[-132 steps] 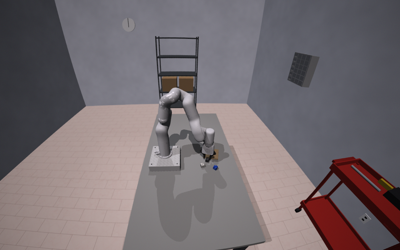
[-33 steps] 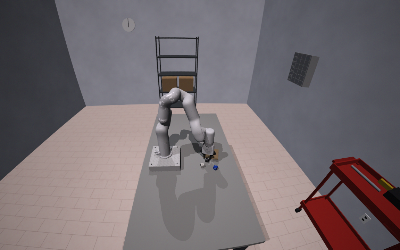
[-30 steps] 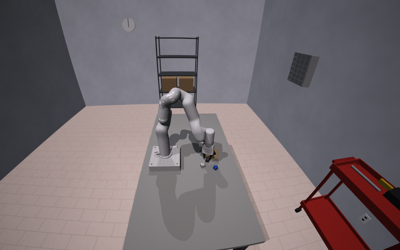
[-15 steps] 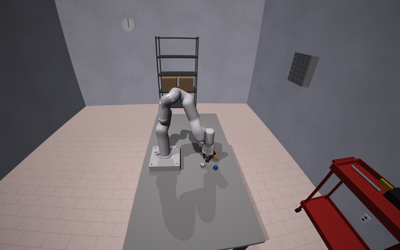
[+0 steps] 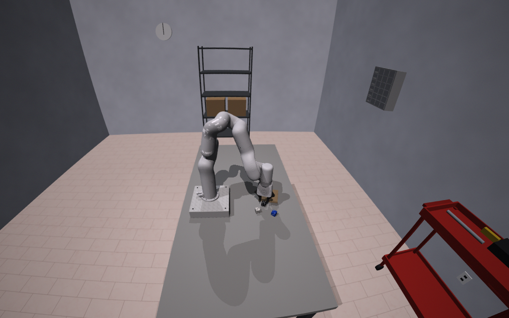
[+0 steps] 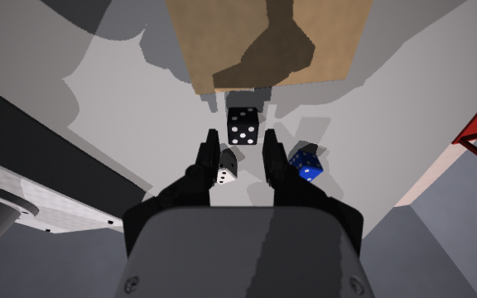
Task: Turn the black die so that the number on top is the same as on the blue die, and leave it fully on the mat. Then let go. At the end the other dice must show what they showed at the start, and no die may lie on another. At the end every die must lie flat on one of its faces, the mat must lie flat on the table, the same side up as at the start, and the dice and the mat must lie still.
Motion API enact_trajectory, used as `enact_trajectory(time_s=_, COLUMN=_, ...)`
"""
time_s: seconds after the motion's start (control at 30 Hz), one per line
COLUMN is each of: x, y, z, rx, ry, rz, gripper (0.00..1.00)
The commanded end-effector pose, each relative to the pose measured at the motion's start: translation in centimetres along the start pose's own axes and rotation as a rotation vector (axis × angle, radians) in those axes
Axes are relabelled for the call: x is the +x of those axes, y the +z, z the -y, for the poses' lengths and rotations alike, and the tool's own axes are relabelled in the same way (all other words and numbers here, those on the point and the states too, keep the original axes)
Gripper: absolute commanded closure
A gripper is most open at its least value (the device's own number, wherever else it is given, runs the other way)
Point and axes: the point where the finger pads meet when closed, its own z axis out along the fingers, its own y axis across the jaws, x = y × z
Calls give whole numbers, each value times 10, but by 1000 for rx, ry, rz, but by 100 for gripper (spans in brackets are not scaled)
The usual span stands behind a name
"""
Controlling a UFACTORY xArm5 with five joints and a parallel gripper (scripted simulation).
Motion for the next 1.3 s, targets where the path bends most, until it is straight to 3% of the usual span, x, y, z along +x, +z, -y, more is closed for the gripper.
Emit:
enact_trajectory(time_s=0.0, x=0, y=-1, z=-1, rx=-3, ry=0, rz=-1, gripper=53)
enact_trajectory(time_s=0.67, x=0, y=0, z=-1, rx=-3, ry=0, rz=-1, gripper=53)
enact_trajectory(time_s=1.27, x=1, y=28, z=-1, rx=-3, ry=0, rz=-1, gripper=53)
